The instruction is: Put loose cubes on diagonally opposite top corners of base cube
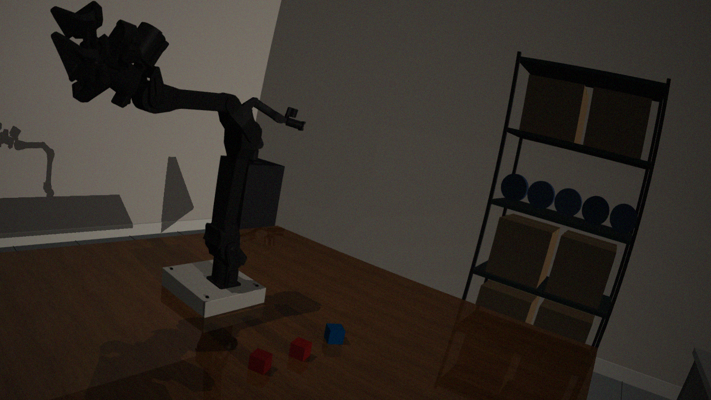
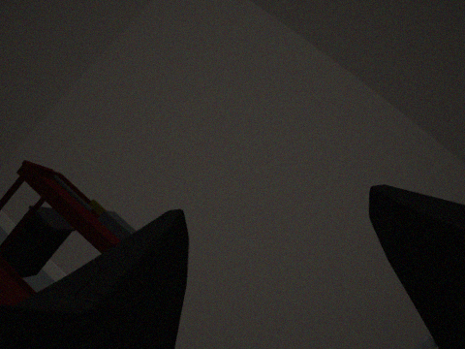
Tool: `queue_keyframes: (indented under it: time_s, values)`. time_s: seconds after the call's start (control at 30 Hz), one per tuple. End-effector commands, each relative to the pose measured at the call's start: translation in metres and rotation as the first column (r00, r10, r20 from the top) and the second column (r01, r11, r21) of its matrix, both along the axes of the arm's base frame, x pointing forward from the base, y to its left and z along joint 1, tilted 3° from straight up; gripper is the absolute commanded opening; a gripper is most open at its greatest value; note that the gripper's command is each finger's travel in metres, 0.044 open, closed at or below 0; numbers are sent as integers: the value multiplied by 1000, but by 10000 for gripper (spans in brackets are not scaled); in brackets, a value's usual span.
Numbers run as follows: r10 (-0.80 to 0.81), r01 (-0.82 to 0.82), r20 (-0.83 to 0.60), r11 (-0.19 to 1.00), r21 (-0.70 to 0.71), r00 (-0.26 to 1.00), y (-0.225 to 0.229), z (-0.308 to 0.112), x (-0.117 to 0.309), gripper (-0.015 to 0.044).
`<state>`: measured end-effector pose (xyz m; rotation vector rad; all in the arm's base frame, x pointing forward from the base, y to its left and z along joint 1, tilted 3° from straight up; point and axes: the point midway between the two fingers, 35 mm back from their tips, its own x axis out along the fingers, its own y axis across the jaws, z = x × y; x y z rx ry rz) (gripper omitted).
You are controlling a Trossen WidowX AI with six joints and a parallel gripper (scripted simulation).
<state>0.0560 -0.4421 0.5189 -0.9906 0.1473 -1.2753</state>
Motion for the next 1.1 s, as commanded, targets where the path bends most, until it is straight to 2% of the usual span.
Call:
queue_keyframes:
  time_s: [0.0, 0.2, 0.43, 0.77, 1.07]
  values:
    - [70, -81, 81, 987, 136, 994, -8, -25, 26, 265]
    - [140, -200, 199, 923, 329, 970, -12, -63, 68, 265]
    - [161, -317, 320, 787, 529, 934, -5, -110, 116, 265]
    - [98, -415, 429, 516, 750, 898, 27, -178, 179, 265]
    - [-13, -420, 435, 238, 876, 900, 74, -237, 223, 265]
